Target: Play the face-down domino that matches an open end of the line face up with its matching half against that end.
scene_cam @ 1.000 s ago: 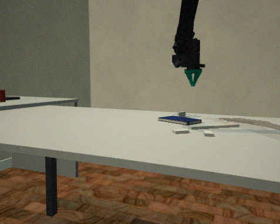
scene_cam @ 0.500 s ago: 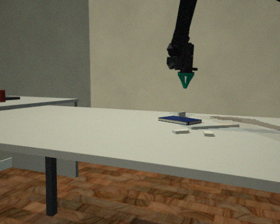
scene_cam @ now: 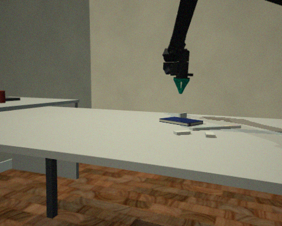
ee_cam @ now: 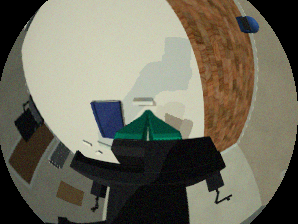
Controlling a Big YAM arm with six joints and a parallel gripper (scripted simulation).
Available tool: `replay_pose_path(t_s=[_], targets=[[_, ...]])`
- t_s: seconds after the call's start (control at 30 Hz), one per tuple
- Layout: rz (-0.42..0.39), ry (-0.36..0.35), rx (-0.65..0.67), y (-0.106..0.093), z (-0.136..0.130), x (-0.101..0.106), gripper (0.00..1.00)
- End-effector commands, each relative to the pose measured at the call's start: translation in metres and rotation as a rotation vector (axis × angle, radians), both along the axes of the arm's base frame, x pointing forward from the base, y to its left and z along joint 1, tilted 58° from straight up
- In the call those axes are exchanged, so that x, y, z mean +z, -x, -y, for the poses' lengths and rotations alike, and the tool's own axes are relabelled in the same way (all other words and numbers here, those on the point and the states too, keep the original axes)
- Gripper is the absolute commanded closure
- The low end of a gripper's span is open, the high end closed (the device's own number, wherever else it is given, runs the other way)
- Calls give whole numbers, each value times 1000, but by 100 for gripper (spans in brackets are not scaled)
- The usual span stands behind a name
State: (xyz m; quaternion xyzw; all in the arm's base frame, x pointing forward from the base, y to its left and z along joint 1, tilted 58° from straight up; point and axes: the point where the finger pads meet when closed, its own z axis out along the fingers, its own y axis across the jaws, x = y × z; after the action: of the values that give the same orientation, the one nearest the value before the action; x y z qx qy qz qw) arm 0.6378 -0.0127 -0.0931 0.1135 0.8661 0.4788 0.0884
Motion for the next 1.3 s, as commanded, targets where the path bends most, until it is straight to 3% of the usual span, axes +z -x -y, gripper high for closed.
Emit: replay_pose_path(t_s=[0.0, 0.2, 0.23, 0.53, 0.77, 0.8, 1.1, 1.27], targets=[[-16, -6, 41, -23, -42, -15, 100], [-16, -6, 41, -23, -42, -15, 100], [0, -2, 30, -19, -28, -5, 100], [-25, -7, 46, -26, -53, -21, 100], [-25, -7, 46, -26, -53, -21, 100], [-22, -9, 26, -21, -35, -11, 100], [-18, -3, 57, -26, -58, -21, 100], [-18, -3, 57, -26, -58, -21, 100]])
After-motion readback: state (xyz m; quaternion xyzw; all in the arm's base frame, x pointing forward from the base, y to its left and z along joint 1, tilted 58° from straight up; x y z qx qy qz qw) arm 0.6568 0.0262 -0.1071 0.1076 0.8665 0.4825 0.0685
